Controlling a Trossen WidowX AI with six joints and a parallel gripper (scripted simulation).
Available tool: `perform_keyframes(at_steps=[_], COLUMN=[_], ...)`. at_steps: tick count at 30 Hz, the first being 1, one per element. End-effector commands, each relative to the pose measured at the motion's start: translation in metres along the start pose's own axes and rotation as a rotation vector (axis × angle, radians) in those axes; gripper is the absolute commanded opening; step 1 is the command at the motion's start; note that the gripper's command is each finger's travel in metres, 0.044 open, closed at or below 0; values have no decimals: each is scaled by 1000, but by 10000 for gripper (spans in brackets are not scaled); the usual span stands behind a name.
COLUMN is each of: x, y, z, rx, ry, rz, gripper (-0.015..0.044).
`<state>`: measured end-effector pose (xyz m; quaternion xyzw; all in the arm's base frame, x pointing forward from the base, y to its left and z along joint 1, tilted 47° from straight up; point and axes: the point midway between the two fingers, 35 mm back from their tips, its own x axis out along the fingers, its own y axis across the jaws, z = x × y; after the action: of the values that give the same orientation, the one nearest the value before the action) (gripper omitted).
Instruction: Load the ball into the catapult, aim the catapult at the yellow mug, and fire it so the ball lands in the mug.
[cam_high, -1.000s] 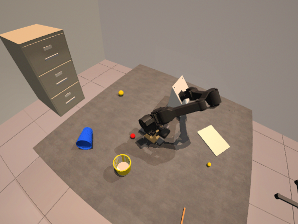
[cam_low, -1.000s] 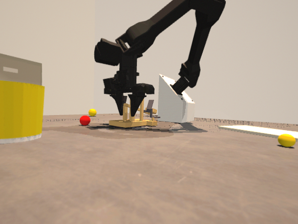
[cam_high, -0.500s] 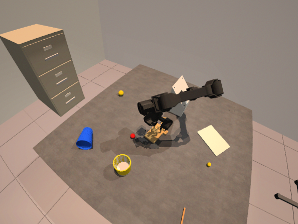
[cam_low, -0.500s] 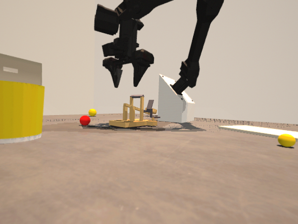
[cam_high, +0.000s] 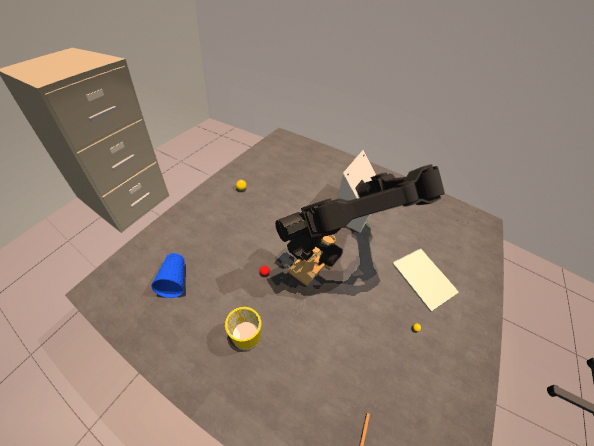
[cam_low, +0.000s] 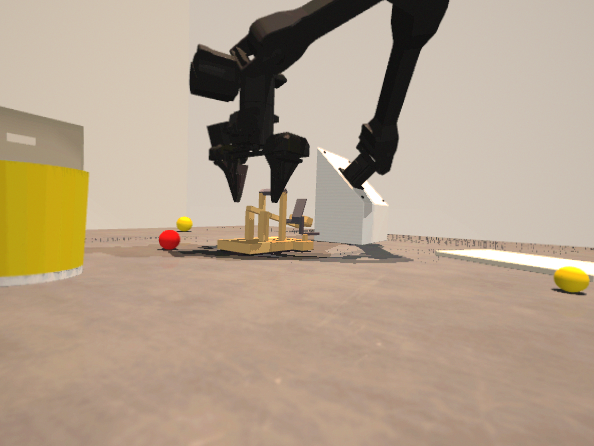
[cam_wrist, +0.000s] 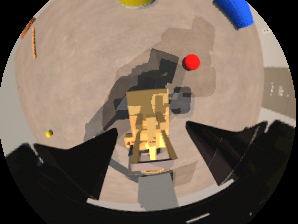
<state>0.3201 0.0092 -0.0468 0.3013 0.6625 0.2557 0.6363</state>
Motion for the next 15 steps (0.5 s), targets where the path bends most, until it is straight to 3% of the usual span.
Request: perform_keyframes(at_steps=[1, 15], x=[5, 28], y=[0, 0], z=[1, 2], rx=[3, 3], ry=[-6, -6], rz=[3, 3], gripper=[440, 440])
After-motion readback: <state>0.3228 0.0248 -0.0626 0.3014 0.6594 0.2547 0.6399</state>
